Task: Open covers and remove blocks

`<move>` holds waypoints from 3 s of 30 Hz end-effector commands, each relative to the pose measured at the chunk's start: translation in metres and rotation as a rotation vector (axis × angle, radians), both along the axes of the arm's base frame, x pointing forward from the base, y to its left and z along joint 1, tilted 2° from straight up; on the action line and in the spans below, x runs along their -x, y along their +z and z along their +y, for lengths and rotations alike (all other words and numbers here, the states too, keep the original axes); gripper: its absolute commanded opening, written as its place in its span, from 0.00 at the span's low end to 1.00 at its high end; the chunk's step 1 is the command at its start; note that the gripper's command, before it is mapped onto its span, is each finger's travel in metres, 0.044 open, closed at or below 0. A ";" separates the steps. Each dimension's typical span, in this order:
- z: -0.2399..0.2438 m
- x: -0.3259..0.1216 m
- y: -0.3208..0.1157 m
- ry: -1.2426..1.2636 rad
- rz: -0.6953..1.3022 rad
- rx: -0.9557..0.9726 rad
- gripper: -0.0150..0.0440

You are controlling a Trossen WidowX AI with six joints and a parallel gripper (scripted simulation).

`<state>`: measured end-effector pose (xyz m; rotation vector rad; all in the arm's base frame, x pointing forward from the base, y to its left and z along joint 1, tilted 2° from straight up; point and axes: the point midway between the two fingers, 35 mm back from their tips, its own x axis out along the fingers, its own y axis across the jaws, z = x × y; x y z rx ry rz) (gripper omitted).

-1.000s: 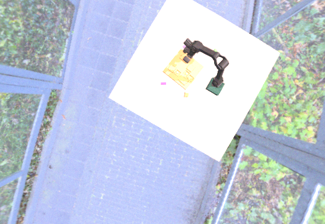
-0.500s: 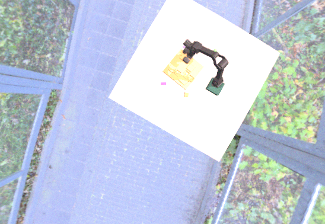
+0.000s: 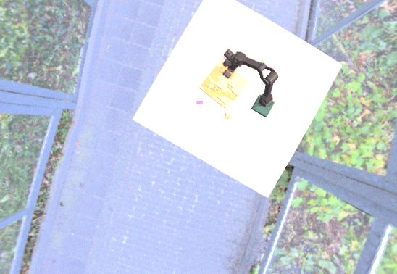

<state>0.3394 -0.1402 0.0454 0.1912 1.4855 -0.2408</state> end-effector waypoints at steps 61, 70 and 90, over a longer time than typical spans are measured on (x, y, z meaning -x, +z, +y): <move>0.062 -0.013 -0.010 0.004 0.009 -0.015 0.25; 0.068 -0.019 -0.010 0.004 0.008 -0.016 0.25; 0.083 -0.036 -0.009 0.004 0.007 -0.017 0.25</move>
